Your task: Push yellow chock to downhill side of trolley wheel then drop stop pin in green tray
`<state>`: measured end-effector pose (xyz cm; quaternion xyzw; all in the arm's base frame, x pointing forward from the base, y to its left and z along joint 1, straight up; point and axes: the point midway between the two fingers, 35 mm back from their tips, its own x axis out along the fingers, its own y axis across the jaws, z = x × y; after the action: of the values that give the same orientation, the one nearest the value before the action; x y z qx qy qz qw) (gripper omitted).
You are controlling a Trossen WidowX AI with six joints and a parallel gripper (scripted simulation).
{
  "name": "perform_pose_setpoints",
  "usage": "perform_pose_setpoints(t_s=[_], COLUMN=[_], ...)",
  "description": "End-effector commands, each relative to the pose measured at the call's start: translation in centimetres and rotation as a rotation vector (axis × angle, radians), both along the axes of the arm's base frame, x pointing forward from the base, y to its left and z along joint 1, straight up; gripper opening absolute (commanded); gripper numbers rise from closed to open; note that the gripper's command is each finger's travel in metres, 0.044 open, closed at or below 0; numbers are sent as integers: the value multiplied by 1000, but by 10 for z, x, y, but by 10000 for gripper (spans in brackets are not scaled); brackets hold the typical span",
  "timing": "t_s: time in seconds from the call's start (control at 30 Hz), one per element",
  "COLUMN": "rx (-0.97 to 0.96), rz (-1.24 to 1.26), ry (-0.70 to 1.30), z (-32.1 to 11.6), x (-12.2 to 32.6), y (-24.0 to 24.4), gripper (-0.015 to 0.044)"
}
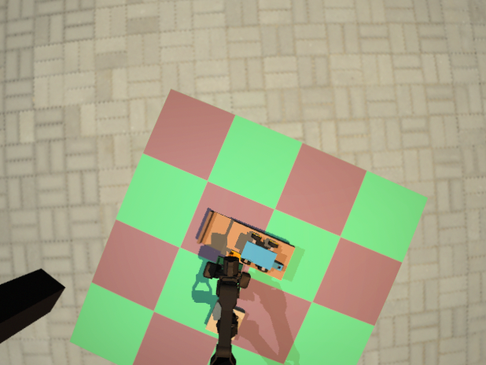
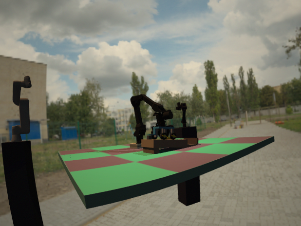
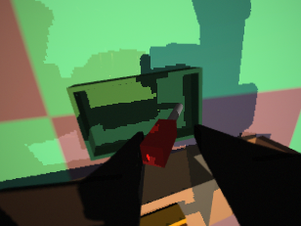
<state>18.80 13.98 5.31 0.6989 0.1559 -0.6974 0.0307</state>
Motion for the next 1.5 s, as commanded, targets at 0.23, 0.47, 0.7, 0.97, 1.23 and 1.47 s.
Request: perform_pose_setpoints(t_s=[0.23,0.47,0.7,0.97,1.23,1.47], rx=[2,2,2,1,1,-1], rz=[4,4,4,4,4,0], ry=[7,7,7,6,6,-3], z=[-4,-6,-8,-10,-13,-11], x=[1,2,4,6,7,9], y=[-5,-9,-13,-17,-20,-21], gripper=[190,190,190,190,190,216])
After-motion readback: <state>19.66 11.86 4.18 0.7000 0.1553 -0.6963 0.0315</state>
